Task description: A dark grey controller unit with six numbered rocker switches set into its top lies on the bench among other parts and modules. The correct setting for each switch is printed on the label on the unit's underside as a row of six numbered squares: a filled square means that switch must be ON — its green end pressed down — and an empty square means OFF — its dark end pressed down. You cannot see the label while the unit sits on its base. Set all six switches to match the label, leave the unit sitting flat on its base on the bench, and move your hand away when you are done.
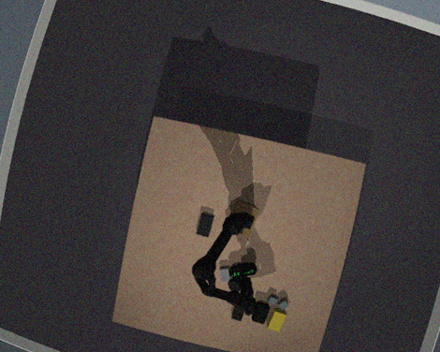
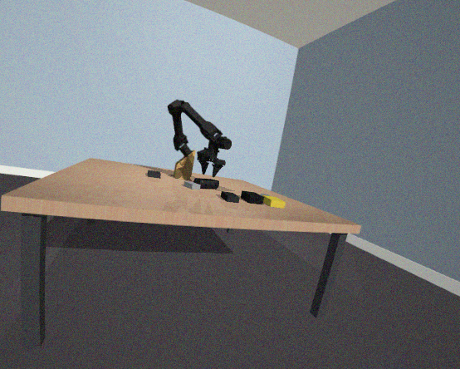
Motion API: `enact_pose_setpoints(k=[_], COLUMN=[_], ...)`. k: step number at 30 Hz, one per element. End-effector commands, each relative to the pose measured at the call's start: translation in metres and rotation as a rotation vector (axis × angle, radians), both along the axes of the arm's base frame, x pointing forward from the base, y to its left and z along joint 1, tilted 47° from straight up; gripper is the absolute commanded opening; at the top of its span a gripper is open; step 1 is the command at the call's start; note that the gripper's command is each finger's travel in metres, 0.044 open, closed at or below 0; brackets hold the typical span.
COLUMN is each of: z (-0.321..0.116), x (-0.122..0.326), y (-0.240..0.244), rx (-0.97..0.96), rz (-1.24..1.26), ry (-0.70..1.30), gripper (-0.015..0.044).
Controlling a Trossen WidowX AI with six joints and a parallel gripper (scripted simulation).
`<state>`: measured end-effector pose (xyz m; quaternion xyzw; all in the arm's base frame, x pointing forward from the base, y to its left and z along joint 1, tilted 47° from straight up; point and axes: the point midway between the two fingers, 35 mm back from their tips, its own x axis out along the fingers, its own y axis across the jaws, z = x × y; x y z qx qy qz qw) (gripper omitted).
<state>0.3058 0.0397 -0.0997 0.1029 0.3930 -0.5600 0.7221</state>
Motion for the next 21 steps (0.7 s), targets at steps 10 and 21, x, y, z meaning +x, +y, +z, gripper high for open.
enact_pose_setpoints(k=[10,21], z=[0.001,0.034], x=[0.0,-0.002], y=[0.003,0.038], rx=[0.004,0.003], rz=[-0.004,0.0], ry=[0.0,-0.001], gripper=[0.044,0.0414])
